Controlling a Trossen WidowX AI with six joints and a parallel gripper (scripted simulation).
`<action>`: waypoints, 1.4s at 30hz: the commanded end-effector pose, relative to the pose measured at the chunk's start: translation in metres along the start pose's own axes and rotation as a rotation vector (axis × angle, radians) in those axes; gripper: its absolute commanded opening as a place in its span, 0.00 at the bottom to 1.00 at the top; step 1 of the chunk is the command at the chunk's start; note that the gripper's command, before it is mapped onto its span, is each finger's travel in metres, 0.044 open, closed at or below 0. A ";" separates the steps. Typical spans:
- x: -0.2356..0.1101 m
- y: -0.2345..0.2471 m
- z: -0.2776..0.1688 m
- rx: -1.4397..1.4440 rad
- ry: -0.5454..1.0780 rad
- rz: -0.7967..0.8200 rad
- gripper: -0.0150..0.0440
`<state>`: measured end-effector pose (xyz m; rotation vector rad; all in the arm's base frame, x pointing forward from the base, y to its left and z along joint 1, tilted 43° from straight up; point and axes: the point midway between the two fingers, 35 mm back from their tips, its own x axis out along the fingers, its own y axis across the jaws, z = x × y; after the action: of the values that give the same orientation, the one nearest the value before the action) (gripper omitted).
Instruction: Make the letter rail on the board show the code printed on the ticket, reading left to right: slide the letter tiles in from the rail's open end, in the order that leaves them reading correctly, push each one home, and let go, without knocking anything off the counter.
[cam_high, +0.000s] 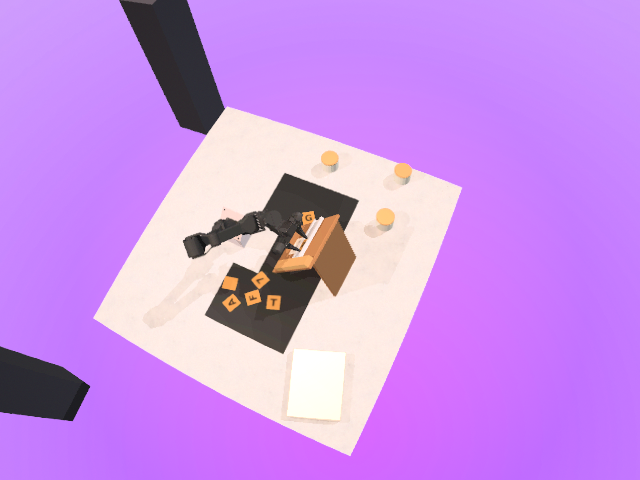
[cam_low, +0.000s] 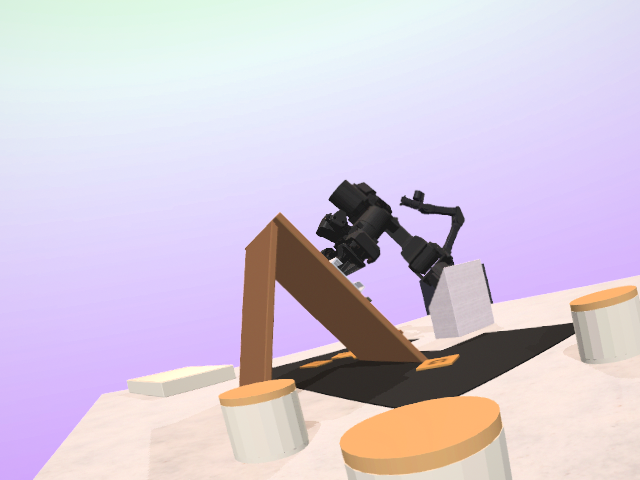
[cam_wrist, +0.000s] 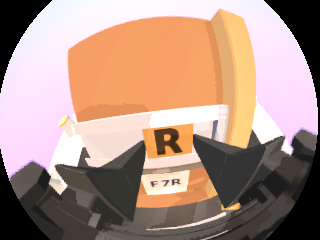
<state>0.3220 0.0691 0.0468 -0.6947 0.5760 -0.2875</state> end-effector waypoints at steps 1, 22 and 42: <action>0.000 -0.002 0.000 -0.004 0.001 0.003 0.25; 0.000 -0.013 0.000 -0.005 0.001 0.002 0.25; 0.000 -0.019 0.000 -0.001 0.001 -0.001 0.52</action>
<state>0.3209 0.0554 0.0595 -0.6956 0.5759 -0.2878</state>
